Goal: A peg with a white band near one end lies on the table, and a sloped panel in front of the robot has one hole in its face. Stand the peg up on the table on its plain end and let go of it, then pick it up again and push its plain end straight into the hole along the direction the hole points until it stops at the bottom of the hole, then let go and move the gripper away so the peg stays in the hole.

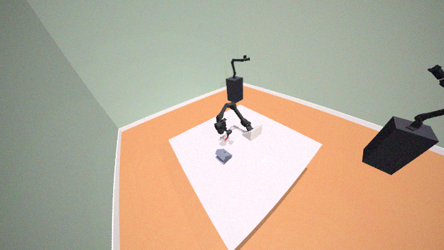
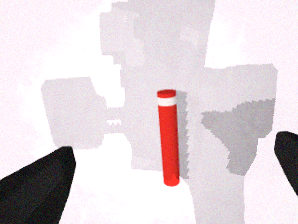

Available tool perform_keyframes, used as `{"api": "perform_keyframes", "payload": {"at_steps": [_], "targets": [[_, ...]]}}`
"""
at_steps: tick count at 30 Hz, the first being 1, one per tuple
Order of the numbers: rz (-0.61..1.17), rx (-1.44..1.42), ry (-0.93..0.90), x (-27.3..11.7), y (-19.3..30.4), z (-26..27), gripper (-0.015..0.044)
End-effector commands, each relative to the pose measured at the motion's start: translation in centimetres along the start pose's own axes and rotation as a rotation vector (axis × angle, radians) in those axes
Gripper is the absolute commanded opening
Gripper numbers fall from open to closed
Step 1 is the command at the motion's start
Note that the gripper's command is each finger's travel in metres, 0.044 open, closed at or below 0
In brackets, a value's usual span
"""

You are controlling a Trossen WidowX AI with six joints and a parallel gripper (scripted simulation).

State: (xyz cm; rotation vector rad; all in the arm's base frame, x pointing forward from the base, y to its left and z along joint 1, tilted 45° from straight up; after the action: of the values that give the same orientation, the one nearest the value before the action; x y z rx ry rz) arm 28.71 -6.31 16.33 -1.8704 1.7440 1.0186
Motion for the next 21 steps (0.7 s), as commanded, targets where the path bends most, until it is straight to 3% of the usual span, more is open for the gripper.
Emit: {"api": "perform_keyframes", "payload": {"at_steps": [1, 21], "targets": [[0.043, -0.006, 0.008, 0.4, 0.3, 0.1, 0.0440], [0.042, -0.005, 0.006, 3.2, 0.2, 0.1, 0.0440]]}}
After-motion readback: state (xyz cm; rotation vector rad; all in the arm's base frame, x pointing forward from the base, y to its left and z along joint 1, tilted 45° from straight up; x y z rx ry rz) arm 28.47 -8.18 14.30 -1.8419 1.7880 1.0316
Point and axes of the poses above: the point midway between the two fingers, 35 mm back from their tips, its own x axis out along the fingers, its own z axis across the jaws, y = z × x, the point moved 5 cm from there along -x, back along the fingers, and after that the axes turned 1 degree about -x, right-handed, at the moved point
